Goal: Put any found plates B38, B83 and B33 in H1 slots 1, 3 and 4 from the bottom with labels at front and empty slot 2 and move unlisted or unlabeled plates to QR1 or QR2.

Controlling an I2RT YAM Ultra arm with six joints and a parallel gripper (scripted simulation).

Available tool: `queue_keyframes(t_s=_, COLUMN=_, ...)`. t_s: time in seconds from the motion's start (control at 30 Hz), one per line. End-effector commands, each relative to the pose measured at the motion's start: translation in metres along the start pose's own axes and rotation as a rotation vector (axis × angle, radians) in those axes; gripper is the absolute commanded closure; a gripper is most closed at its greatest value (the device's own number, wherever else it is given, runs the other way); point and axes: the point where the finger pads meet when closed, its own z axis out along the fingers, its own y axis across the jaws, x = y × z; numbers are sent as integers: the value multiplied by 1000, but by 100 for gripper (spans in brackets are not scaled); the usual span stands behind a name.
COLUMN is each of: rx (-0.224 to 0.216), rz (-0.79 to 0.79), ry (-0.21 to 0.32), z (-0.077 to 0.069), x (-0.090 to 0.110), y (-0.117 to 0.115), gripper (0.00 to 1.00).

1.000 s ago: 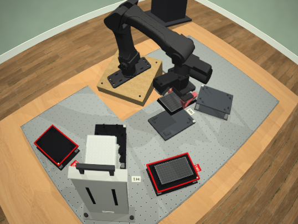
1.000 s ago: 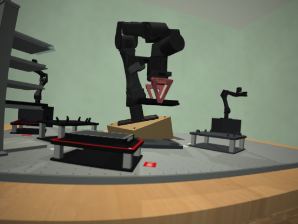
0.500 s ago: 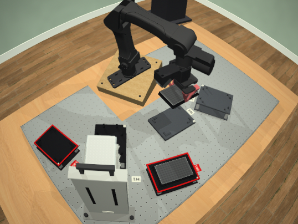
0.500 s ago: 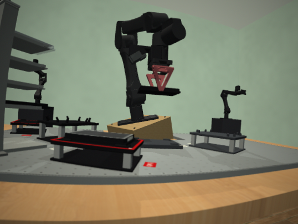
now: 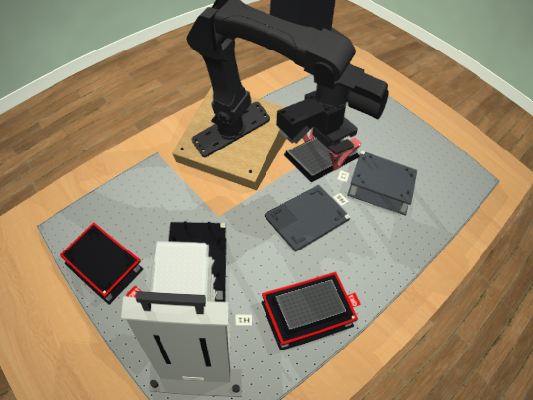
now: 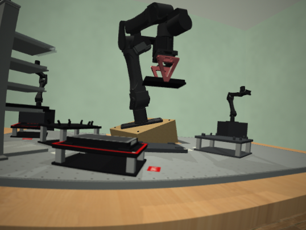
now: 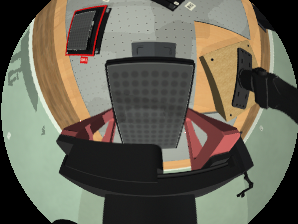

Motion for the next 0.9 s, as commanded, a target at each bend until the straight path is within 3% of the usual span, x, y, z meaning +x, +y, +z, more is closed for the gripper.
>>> queue_keyframes(t_s=0.0, rx=10, rz=-4, ry=-8, z=-9, x=-2, y=-5, gripper=14)
queue_keyframes(t_s=0.3, rx=4, rz=-2, ry=-5, z=-30, x=-1, y=-4, gripper=14)
queue_keyframes(t_s=0.6, rx=3, rz=-18, ry=-4, z=-31, x=-4, y=-2, gripper=14)
queue_keyframes(t_s=0.87, rx=1, rz=-151, ry=-5, z=-31, x=-30, y=6, gripper=14)
